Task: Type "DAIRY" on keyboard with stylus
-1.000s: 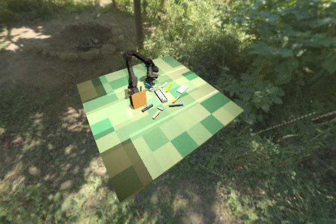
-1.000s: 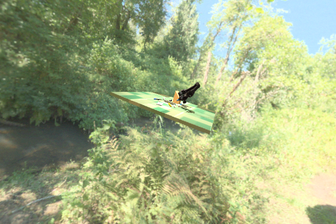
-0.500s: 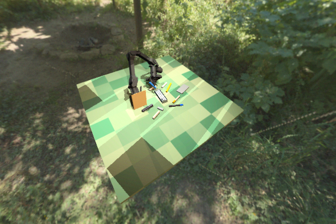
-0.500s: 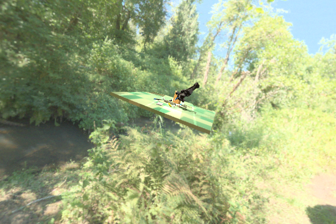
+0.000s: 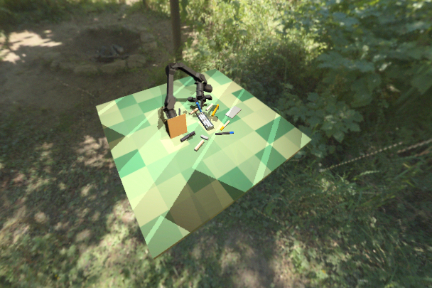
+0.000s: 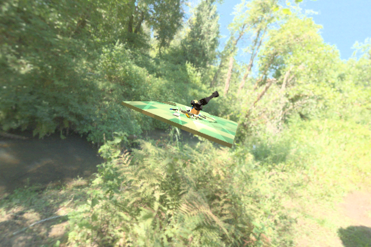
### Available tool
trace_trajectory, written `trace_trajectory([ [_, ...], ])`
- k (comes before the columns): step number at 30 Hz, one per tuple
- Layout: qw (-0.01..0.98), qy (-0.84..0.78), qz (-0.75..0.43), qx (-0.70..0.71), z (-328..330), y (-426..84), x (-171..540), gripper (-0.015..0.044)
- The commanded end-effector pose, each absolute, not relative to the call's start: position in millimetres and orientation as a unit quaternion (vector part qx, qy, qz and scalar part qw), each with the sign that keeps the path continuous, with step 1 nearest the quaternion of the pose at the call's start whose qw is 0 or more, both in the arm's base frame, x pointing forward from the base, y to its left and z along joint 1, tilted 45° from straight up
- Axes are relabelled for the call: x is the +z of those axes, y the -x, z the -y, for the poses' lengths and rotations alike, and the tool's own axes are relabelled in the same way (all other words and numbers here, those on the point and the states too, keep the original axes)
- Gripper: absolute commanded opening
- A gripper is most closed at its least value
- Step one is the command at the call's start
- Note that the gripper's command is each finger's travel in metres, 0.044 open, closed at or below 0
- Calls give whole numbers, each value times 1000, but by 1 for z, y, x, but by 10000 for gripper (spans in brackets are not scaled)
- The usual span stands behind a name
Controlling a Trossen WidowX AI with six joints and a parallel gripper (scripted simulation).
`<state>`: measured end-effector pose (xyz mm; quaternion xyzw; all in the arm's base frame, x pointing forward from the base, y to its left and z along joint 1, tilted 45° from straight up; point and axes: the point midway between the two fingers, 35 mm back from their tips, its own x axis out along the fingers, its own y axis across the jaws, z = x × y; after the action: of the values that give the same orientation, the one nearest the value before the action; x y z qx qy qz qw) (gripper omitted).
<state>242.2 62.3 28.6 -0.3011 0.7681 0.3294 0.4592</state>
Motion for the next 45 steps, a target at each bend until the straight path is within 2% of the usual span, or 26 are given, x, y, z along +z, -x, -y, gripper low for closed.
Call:
trace_trajectory([
  [1,430,325,-757,368,-54,-246,23,0],
  [9,374,367,-724,448,-37,-253,16,0],
  [29,373,367,-724,450,-61,-250,-8,0],
  [32,373,367,-723,450,-63,-252,-10,79],
  [45,373,367,-723,450,-65,-253,-13,81],
])
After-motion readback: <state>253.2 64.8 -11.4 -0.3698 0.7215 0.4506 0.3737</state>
